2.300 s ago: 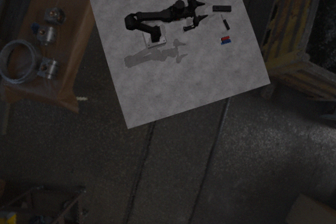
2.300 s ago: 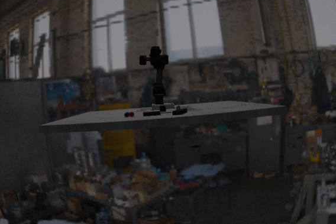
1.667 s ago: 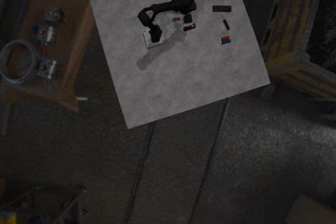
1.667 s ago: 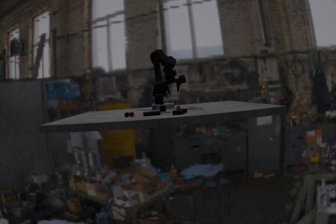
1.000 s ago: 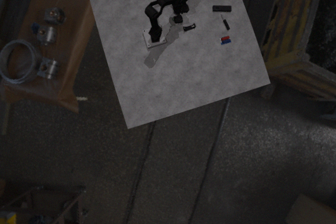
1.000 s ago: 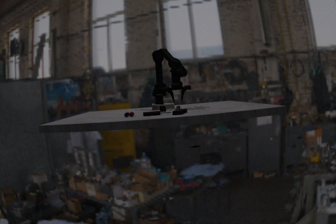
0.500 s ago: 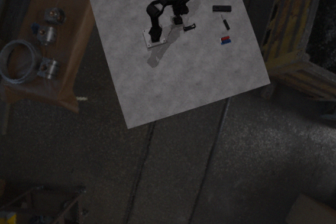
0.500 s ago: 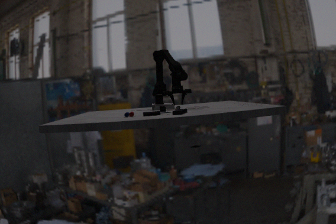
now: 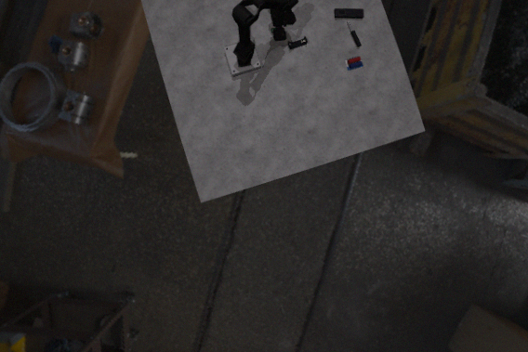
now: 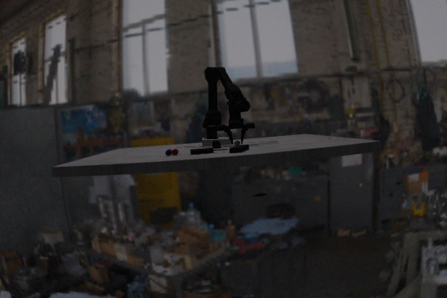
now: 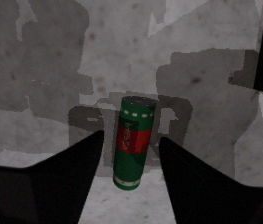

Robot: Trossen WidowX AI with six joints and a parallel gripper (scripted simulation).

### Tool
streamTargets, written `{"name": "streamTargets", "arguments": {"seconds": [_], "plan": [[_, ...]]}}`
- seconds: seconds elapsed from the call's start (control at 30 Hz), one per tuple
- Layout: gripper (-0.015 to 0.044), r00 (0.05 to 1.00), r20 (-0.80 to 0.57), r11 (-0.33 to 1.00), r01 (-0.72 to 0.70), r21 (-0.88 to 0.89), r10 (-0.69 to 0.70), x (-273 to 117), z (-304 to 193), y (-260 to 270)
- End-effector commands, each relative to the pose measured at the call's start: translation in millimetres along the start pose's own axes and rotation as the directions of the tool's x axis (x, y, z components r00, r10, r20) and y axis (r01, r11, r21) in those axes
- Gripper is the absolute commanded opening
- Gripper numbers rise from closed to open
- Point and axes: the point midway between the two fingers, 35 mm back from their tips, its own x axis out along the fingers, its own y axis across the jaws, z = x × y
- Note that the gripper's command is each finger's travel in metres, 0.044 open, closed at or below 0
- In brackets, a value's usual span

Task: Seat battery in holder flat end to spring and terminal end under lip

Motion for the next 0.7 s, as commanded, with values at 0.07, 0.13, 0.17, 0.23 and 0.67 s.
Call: {"name": "streamTargets", "arguments": {"seconds": [0.07,0.13,0.17,0.23,0.67], "plan": [[0.0097,1.0,-0.006,1.0,-0.001,0.003,0.001,3,-1,0],[0.0084,1.0,-0.006,1.0,-0.001,0.003,0.001,3,-1,0],[0.0077,1.0,-0.006,1.0,-0.001,0.003,0.001,3,-1,0],[0.0073,1.0,-0.006,1.0,-0.001,0.003,0.001,3,-1,0],[0.0073,1.0,-0.006,1.0,-0.001,0.003,0.001,-47,0,0]]}}
